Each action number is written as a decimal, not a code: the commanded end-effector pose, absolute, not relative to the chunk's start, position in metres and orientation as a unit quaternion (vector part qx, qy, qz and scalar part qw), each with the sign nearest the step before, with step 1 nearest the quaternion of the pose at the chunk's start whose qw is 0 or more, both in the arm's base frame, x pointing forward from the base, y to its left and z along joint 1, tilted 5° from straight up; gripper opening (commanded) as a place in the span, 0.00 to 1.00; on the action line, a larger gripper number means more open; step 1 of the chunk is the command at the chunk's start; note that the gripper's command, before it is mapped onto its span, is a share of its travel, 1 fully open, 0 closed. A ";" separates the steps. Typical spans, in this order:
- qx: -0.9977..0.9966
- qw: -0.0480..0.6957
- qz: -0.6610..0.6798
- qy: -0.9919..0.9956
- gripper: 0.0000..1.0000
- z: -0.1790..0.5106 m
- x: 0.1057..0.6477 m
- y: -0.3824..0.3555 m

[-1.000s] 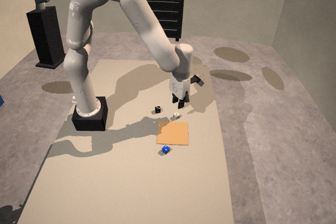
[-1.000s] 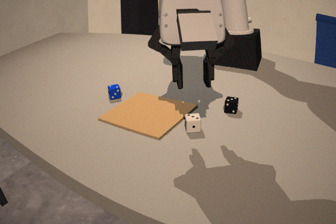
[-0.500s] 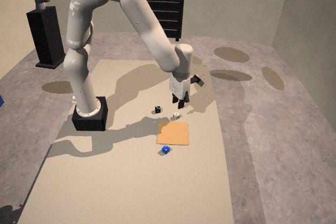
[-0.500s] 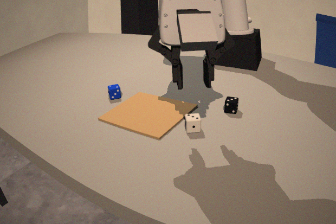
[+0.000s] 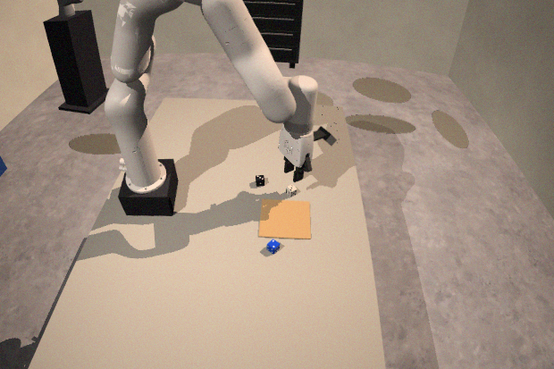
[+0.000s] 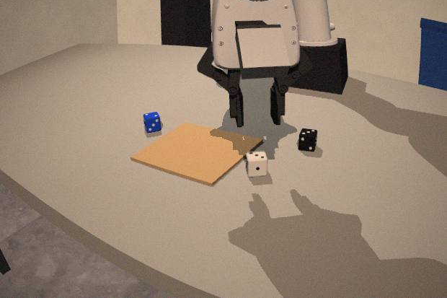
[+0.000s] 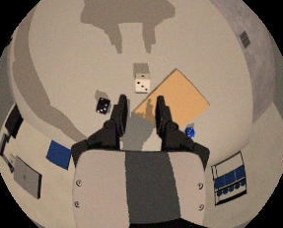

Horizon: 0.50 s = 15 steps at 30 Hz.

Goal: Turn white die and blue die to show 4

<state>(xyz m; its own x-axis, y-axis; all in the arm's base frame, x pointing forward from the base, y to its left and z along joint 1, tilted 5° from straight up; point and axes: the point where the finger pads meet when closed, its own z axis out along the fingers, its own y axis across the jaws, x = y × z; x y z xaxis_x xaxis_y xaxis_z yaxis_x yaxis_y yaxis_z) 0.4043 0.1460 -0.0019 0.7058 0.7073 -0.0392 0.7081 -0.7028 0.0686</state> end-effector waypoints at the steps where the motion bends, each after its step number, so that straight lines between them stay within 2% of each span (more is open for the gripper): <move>1: 0.923 0.039 -0.003 0.384 0.42 -0.007 0.406 0.146; 15: 0.923 0.039 -0.003 0.384 0.42 -0.026 0.406 0.145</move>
